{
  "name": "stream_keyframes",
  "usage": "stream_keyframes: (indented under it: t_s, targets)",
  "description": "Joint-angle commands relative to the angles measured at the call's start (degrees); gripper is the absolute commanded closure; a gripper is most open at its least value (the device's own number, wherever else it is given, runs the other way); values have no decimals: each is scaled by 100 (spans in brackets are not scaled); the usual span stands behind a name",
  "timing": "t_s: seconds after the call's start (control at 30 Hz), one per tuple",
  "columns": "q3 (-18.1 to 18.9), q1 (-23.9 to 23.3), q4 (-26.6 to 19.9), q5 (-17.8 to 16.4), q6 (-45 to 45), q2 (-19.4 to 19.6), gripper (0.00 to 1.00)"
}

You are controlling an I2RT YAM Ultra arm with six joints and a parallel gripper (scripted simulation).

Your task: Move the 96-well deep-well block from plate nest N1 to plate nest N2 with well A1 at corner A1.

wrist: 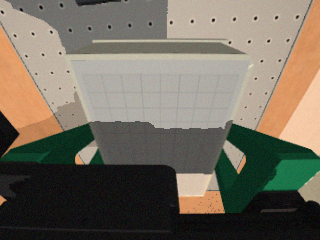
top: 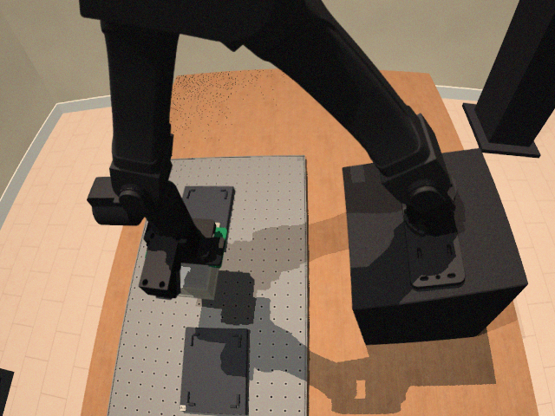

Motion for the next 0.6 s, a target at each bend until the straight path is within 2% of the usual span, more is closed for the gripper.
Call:
stream_keyframes:
  t_s: [0.0, 0.57]
  targets:
    - [129, -144, -76, -104, -267, -25, 100]
    - [543, -925, -299, -296, -1024, 184, 100]
